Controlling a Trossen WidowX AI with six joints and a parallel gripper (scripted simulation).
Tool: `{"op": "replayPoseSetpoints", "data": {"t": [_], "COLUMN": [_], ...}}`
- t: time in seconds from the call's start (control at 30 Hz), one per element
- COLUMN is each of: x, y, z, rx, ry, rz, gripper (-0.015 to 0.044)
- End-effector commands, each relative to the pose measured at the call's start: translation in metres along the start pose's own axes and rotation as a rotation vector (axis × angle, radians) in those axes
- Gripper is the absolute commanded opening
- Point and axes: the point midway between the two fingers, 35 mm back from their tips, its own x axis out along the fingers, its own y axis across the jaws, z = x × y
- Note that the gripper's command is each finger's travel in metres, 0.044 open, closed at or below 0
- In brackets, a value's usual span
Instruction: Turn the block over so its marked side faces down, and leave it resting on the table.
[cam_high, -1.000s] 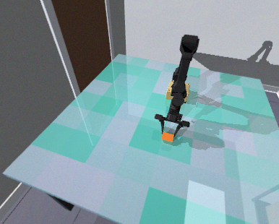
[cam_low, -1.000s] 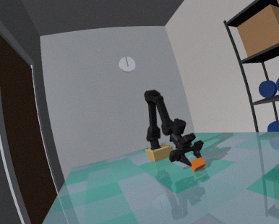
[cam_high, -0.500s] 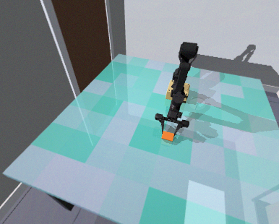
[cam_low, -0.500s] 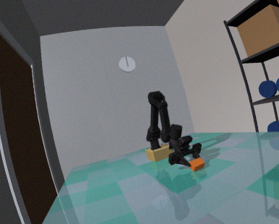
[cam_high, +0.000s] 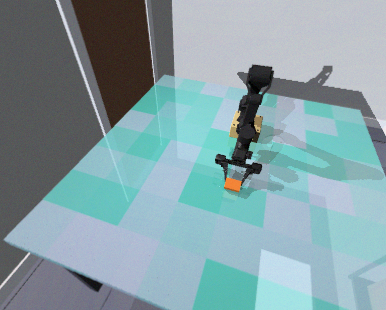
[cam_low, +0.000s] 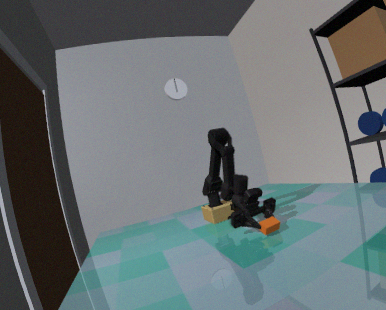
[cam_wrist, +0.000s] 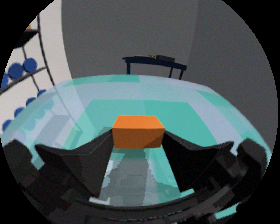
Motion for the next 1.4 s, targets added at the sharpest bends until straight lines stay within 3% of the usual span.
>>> {"op": "replayPoseSetpoints", "data": {"t": [0.0, 0.23, 0.8, 1.37], "x": [-0.0005, -0.0005, -0.0005, -0.0005], "y": [-0.0008, -0.0008, -0.0008, -0.0008], "z": [-0.0013, -0.0013, -0.0013, -0.0013], "rx": [-0.006, -0.006, -0.006, -0.006], "ry": [-0.001, -0.001, -0.001, -0.001], "rz": [-0.006, -0.006, -0.006, -0.006], "gripper": [0.0, 0.0, 0.044, 0.044]}}
